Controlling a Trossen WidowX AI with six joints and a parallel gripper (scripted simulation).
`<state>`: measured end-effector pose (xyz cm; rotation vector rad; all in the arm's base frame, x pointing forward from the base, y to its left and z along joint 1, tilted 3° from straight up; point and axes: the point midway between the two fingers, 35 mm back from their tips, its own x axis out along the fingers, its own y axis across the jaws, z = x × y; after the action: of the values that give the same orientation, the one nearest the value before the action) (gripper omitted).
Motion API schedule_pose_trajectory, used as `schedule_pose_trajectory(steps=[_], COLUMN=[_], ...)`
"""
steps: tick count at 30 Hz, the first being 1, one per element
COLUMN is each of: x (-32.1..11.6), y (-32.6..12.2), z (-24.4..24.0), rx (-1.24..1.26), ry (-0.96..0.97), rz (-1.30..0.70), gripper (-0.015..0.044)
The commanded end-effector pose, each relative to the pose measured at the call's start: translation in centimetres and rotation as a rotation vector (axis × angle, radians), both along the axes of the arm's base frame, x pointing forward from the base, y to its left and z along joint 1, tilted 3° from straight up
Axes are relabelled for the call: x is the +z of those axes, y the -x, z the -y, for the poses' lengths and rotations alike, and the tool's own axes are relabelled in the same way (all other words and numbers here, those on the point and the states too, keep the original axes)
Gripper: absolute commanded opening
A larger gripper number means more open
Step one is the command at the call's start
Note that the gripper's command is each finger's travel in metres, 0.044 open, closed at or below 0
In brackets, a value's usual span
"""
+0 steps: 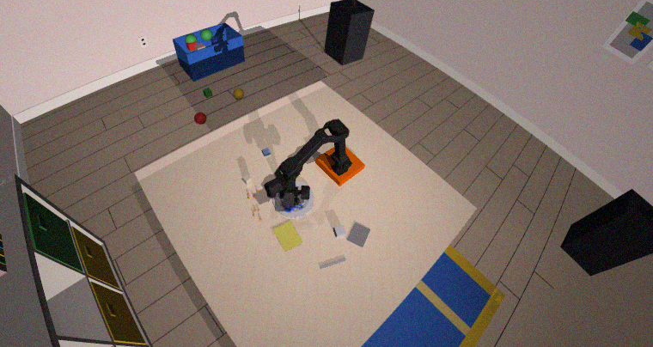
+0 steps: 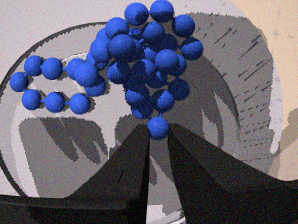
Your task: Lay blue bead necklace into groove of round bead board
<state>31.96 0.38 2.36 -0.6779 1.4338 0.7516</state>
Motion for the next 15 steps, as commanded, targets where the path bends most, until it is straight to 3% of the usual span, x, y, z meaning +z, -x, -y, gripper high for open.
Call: schedule_pose_trajectory(steps=[1,15], x=[0.1,-0.1], y=[-0.2,-0.5], z=[0.9,5.6], rx=[0.003,0.002], ry=[0.002,0.005], rz=[0.004,0.004], gripper=[0.0000,0.0000])
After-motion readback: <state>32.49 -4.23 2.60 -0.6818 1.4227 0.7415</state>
